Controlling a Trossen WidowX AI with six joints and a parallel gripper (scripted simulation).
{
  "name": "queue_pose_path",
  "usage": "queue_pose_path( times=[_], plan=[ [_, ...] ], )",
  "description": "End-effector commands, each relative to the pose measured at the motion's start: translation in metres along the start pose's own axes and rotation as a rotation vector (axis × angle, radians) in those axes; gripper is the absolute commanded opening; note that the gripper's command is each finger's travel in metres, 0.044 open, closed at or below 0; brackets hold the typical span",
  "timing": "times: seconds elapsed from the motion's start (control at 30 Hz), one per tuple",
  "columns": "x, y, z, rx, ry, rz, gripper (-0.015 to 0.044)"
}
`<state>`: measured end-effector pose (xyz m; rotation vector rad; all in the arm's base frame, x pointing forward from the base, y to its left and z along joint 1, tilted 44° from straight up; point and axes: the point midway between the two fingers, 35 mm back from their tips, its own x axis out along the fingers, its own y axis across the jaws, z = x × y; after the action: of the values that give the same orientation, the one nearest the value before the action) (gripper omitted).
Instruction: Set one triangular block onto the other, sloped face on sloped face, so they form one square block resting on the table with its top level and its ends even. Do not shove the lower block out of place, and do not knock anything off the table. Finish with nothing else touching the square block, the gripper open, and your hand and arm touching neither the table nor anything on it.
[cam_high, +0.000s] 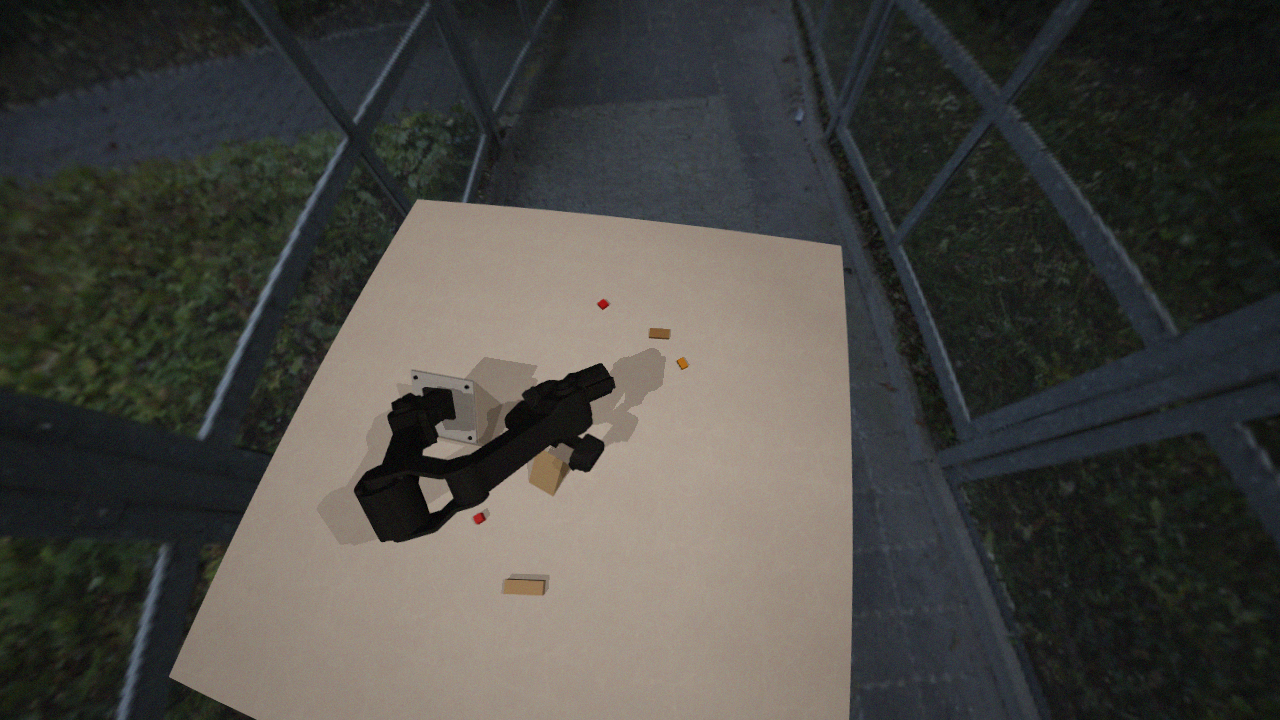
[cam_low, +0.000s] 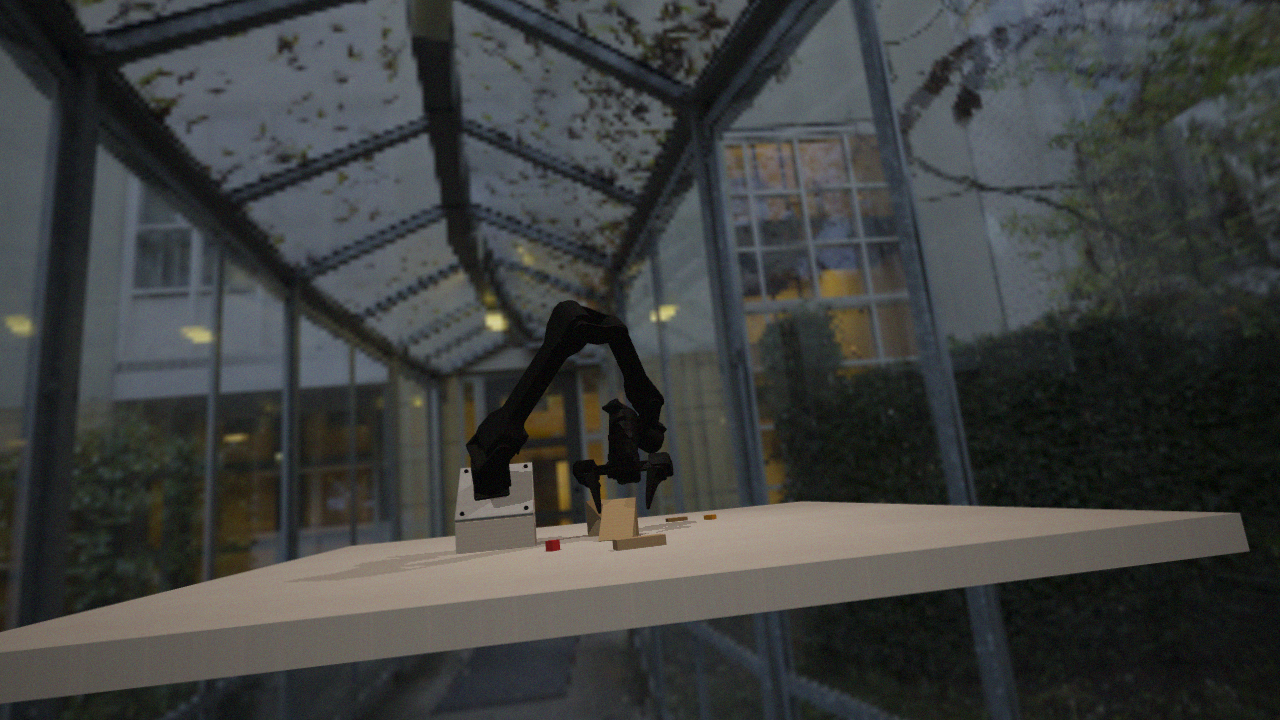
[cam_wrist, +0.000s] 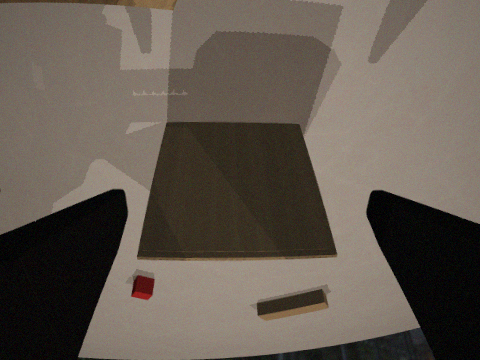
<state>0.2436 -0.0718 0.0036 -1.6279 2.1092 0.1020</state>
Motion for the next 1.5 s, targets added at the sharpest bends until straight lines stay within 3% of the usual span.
queue_pose_path(
  times=[0.0,0.83,1.0,1.3,1.47],
  plan=[
    [0.008,0.001,-0.002,-0.008,0.007,-0.001,0.0440],
    [0.044,0.005,-0.008,-0.005,0.027,-0.001,0.0440],
    [0.044,0.005,-0.008,-0.005,0.027,-0.001,0.0309],
    [0.044,0.005,-0.008,-0.005,0.027,-0.001,0.0249],
    [0.042,0.005,-0.008,0.000,0.025,0.001,0.0118]
  ],
)
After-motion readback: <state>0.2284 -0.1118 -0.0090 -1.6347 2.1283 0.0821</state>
